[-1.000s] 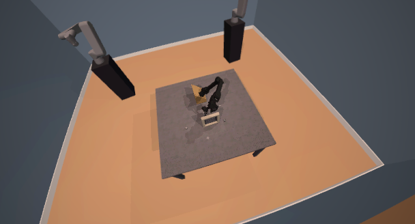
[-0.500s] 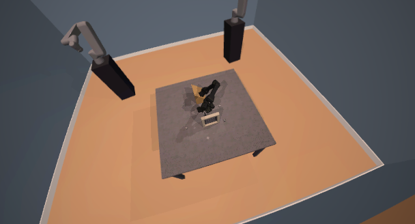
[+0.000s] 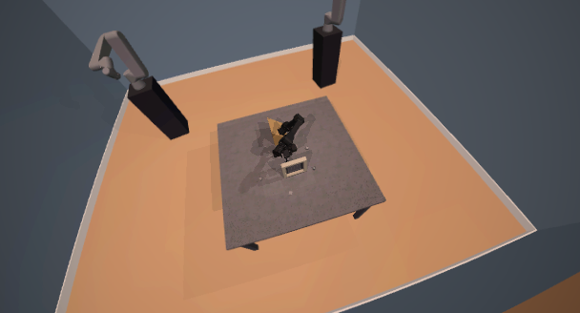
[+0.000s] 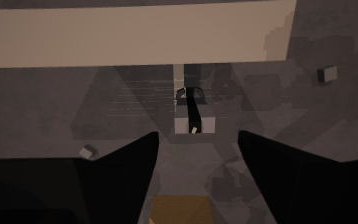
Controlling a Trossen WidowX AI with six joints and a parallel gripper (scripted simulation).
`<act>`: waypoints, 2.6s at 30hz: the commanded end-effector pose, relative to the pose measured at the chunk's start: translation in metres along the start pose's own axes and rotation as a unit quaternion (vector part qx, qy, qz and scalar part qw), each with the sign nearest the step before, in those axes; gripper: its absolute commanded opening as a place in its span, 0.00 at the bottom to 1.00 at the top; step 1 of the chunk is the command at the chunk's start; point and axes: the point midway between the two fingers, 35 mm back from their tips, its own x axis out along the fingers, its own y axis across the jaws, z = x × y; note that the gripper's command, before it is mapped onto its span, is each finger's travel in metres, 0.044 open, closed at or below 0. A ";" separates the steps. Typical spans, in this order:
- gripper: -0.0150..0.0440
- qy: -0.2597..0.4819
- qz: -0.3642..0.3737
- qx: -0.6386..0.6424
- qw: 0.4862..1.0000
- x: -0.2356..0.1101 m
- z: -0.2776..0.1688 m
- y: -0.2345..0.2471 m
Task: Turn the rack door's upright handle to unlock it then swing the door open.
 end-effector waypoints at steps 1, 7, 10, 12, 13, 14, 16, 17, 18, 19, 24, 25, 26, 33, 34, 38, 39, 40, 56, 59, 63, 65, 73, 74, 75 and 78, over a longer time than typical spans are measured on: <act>0.73 0.000 0.003 -0.001 1.000 0.006 0.001 0.000; 0.73 0.000 0.003 -0.001 1.000 0.016 0.001 0.000; 0.73 0.000 0.003 -0.001 1.000 0.021 0.002 0.000; 0.73 0.000 0.003 -0.001 1.000 0.024 0.002 0.000; 0.73 0.000 0.003 -0.001 1.000 0.026 0.002 0.000; 0.73 0.000 0.003 -0.001 1.000 0.028 0.002 0.000; 0.73 0.000 0.003 -0.001 1.000 0.031 0.002 0.000; 0.73 0.000 0.003 -0.002 1.000 0.032 0.002 0.000; 0.73 0.000 0.003 -0.002 1.000 0.034 0.002 0.000; 0.73 0.000 0.003 -0.002 1.000 0.036 0.002 0.000; 0.73 0.000 0.003 -0.002 1.000 0.044 0.002 0.000; 0.73 0.000 0.003 -0.002 1.000 0.045 0.002 0.000; 0.73 0.000 0.004 -0.002 1.000 0.047 0.002 0.000; 0.73 0.000 0.004 -0.002 1.000 0.059 0.001 0.001; 0.73 0.000 0.004 -0.002 1.000 0.060 0.001 0.001; 0.73 0.000 0.005 -0.001 1.000 0.066 0.000 0.001; 0.73 0.000 0.005 -0.001 1.000 0.067 0.000 0.001; 0.73 0.000 0.005 -0.001 1.000 0.067 0.000 0.001; 0.32 0.000 0.005 -0.001 1.000 0.067 0.000 0.001; 0.29 0.000 0.005 -0.001 1.000 0.067 0.000 0.001; 0.27 0.000 0.005 -0.001 1.000 0.067 0.000 0.001; 0.27 0.000 0.005 0.015 1.000 0.067 0.000 0.001; 0.27 0.001 0.005 0.206 0.979 0.067 0.000 0.001; 0.27 0.001 0.005 0.230 0.973 0.067 0.000 0.001; 0.27 0.001 0.004 0.254 0.967 0.067 0.000 0.001; 0.27 0.001 0.004 0.325 0.946 0.067 0.000 0.001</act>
